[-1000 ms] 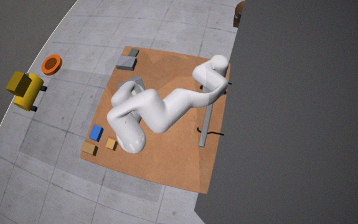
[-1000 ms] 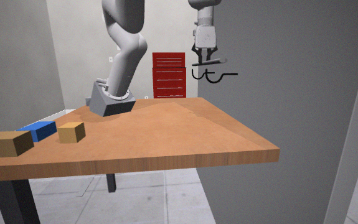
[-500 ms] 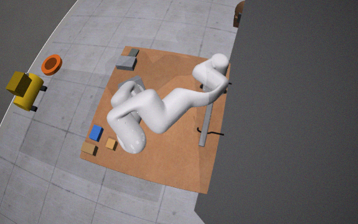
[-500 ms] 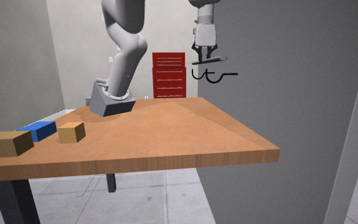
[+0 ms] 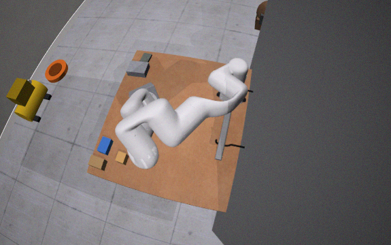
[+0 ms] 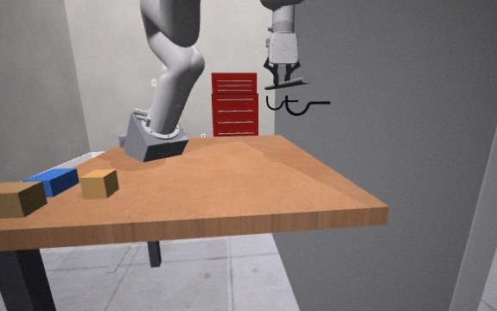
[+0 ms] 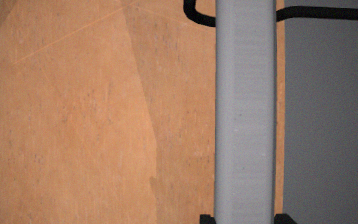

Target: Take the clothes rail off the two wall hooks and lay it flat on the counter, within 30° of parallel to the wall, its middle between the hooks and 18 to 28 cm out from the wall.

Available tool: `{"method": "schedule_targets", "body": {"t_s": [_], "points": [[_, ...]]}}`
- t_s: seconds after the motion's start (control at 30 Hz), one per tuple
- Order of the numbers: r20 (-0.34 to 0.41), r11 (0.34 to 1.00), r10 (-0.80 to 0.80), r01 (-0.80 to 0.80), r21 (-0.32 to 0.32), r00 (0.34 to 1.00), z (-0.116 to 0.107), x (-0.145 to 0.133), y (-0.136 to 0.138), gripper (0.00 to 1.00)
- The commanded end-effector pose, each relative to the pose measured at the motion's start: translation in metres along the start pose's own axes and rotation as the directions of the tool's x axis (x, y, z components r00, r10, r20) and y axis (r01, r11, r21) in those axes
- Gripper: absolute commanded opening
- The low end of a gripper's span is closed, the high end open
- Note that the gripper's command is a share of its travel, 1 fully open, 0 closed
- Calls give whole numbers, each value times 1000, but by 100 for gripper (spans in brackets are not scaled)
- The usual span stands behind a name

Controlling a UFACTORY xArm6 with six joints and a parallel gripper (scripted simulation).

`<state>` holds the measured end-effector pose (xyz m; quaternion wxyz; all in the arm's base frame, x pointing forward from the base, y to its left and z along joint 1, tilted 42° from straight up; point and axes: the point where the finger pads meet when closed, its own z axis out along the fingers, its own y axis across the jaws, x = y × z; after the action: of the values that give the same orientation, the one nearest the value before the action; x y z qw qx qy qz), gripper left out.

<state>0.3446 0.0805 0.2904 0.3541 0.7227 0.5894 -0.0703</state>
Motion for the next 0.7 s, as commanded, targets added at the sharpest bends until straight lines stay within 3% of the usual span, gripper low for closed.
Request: {"method": "schedule_targets", "body": {"t_s": [0.0, 0.67], "points": [[-3, 1000, 1, -1, -2, 1000, -1, -2, -15, 0], [-3, 1000, 1, -1, -2, 1000, -1, -9, -74, 0]]}}
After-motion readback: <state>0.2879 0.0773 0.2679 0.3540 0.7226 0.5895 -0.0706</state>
